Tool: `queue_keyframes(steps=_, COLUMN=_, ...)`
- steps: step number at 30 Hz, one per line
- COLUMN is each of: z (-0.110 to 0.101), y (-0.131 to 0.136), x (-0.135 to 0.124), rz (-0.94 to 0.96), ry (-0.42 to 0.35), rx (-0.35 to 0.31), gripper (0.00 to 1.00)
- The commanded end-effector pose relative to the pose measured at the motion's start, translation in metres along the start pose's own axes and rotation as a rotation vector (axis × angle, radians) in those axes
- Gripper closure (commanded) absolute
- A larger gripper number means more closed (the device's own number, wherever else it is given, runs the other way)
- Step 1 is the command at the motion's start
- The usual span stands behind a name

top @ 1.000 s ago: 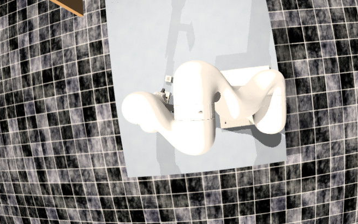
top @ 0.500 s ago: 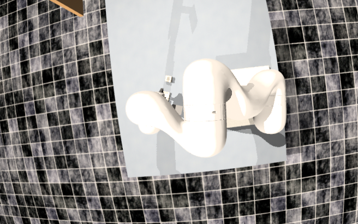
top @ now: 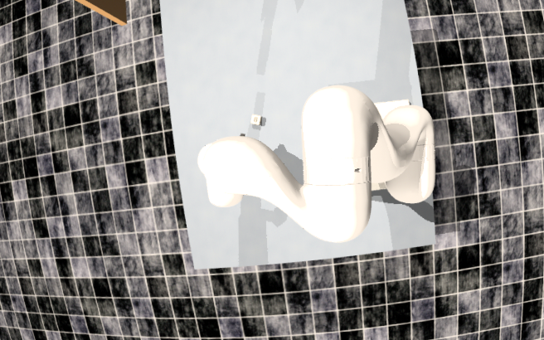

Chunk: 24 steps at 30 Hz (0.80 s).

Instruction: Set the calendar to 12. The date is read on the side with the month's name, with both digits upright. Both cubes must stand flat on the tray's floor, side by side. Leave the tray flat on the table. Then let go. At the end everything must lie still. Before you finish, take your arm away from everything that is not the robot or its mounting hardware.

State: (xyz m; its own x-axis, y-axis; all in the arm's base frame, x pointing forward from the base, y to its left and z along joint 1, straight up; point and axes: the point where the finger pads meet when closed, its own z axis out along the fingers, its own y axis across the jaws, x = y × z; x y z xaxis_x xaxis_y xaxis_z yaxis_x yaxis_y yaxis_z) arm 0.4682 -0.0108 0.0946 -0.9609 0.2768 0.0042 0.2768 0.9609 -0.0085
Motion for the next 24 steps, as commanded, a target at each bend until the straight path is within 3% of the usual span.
queue_keyframes(steps=1, z=-0.0020, y=0.0002, x=-0.0008, rz=0.000, ry=-0.002, rx=-0.001, gripper=0.53)
queue_keyframes(steps=2, z=-0.0020, y=0.0002, x=-0.0008, rz=0.000, ry=-0.002, rx=-0.001, gripper=0.00)
queue_keyframes(steps=24, z=-0.0017, y=-0.0010, x=-0.0010, rz=0.015, ry=-0.002, rx=-0.001, gripper=0.00)
